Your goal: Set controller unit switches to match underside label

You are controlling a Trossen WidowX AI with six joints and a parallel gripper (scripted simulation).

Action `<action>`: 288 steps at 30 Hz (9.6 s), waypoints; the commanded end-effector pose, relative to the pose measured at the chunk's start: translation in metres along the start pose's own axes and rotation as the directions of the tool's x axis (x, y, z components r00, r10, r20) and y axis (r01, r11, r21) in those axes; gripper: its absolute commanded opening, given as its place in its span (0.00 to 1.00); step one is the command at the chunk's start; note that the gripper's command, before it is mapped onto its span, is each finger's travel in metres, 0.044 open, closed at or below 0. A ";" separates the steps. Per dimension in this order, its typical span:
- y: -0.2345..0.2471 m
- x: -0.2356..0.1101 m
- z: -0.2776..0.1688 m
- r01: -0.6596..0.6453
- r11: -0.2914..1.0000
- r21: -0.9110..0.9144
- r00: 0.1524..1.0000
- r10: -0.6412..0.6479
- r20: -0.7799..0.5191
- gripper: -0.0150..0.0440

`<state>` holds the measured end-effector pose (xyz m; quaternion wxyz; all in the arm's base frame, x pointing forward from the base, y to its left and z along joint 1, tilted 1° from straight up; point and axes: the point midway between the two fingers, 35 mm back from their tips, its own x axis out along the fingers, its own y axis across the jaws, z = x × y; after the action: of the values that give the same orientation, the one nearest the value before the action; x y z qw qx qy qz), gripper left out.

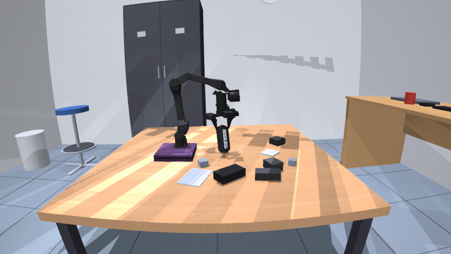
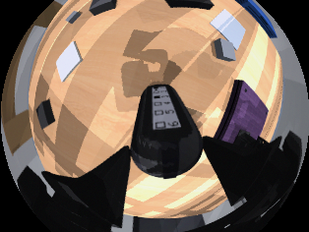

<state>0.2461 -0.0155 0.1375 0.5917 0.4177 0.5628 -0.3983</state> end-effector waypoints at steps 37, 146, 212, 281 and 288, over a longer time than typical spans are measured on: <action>0.000 0.000 0.040 0.018 1.000 0.001 1.000 -0.018 0.004 0.83; -0.001 0.025 0.123 0.018 1.000 0.000 1.000 -0.018 0.010 0.83; -0.002 0.058 0.160 0.019 1.000 0.000 1.000 -0.019 0.013 0.83; -0.003 0.105 0.182 0.019 1.000 0.000 1.000 -0.019 0.014 0.83; -0.003 0.109 0.183 0.019 1.000 0.000 1.000 -0.019 0.015 0.83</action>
<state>0.3124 -0.1931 0.0396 0.5990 0.4098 0.5515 -0.4112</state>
